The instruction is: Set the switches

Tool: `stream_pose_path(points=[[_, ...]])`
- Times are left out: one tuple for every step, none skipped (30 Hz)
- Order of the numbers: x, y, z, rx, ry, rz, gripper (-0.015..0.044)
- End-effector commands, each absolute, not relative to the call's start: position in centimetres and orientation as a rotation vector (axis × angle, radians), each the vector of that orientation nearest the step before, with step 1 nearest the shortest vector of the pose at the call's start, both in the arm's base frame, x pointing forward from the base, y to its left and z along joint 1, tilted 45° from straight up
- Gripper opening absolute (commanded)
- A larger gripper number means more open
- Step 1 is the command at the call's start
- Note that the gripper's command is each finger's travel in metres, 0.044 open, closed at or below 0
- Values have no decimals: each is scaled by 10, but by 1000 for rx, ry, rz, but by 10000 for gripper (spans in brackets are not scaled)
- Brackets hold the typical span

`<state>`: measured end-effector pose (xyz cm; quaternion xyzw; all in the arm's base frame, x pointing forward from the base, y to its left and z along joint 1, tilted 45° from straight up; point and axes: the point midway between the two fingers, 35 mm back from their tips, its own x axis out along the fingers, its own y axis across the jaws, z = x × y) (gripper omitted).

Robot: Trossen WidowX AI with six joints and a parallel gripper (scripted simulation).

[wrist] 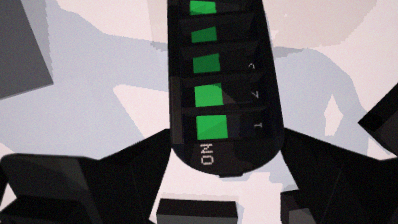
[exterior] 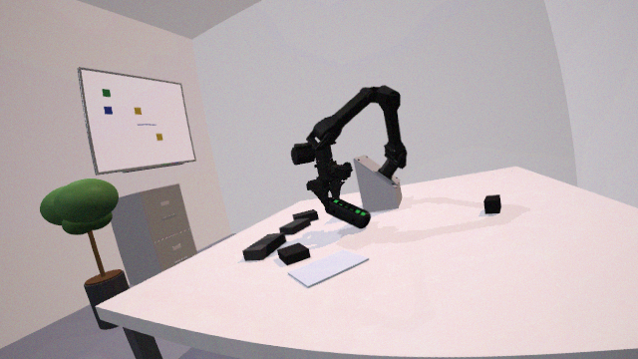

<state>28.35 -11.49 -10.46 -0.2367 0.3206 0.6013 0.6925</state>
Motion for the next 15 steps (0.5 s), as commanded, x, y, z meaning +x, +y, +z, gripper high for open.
stream_pose_path(points=[[283, -106, -109, -510, 703, 1365, 338], [283, -106, -110, -510, 703, 1365, 338], [283, -106, -111, -510, 703, 1365, 338], [283, -106, -112, -510, 703, 1365, 338], [283, -106, -112, -510, 703, 1365, 338], [282, -106, -113, -510, 703, 1365, 338], [282, -106, -114, -510, 703, 1365, 338], [282, -106, -115, -510, 703, 1365, 338], [282, -106, -115, -510, 703, 1365, 338], [282, -106, -116, -510, 703, 1365, 338], [282, -105, -117, -510, 703, 1365, 338], [282, -105, -118, -510, 703, 1365, 338], [282, -105, -119, -510, 703, 1365, 338], [282, -105, -119, -510, 703, 1365, 338], [282, -105, -120, -510, 703, 1365, 338]])
